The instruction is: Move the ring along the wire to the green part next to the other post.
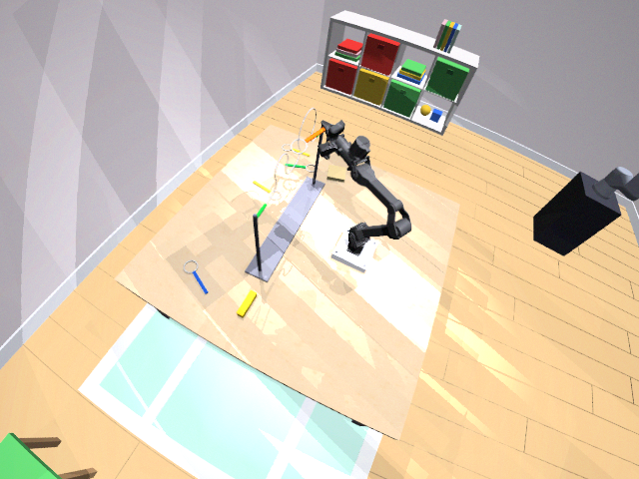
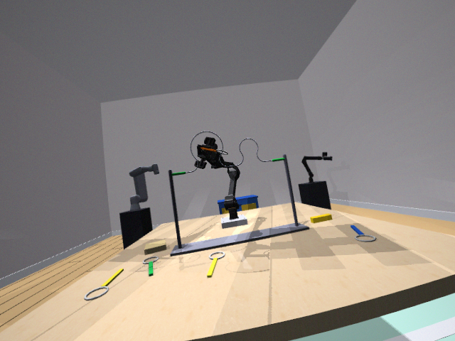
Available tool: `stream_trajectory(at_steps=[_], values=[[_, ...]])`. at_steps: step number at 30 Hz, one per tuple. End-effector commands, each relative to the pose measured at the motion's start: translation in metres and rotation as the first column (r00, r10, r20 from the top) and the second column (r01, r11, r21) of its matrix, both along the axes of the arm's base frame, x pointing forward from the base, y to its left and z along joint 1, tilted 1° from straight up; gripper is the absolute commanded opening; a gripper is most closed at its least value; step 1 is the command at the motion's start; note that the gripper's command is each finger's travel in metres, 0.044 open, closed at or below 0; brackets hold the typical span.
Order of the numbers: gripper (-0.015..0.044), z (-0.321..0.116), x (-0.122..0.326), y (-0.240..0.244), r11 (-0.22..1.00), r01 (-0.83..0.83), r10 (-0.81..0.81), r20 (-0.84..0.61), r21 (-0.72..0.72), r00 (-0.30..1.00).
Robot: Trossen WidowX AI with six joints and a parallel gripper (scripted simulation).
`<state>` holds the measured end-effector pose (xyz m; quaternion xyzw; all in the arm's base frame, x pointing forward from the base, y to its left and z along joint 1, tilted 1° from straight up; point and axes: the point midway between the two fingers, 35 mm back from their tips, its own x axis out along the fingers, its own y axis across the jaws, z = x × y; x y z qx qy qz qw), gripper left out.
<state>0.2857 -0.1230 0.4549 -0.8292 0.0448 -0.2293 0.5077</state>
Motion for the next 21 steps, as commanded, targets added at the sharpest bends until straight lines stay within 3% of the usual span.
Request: stream_trajectory(at_steps=[1,11,21], values=[[-0.015,-0.002,0.001,-0.001,1.0,0.001,-0.001,0.0,-0.03,1.0],[-0.015,-0.01,0.001,-0.006,0.999,0.002,-0.002,0.001,-0.033,1.0],[-0.015,-0.03,0.002,-0.016,0.997,0.002,-0.002,-0.008,0.077,1.0]])
